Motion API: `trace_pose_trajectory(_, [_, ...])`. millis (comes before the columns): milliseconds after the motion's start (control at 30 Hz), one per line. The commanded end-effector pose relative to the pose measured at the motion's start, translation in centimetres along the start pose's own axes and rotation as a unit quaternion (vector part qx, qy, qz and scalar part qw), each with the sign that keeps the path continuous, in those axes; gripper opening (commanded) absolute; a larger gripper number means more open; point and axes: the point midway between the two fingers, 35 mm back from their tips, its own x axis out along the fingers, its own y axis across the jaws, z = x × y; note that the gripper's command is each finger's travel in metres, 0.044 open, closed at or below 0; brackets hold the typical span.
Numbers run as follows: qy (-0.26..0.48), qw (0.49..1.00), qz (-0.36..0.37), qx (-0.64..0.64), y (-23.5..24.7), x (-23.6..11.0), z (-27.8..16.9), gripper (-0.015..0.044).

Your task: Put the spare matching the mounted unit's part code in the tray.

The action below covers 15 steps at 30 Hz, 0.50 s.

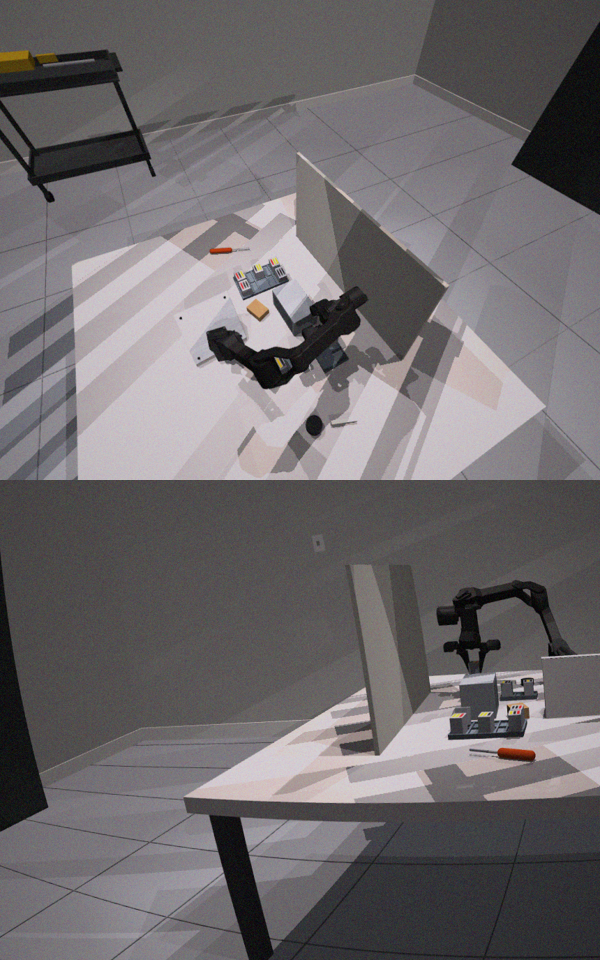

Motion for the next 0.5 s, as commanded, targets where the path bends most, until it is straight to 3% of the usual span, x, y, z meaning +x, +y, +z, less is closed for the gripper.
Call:
trace_pose_trajectory(0, [0.002,1.000,0.001,-0.004,0.1,0.4,0.0,0.0000])
trace_pose_trajectory(467, [0.003,1.000,0.002,-0.005,0.1,1.5,-0.1,0.0000])
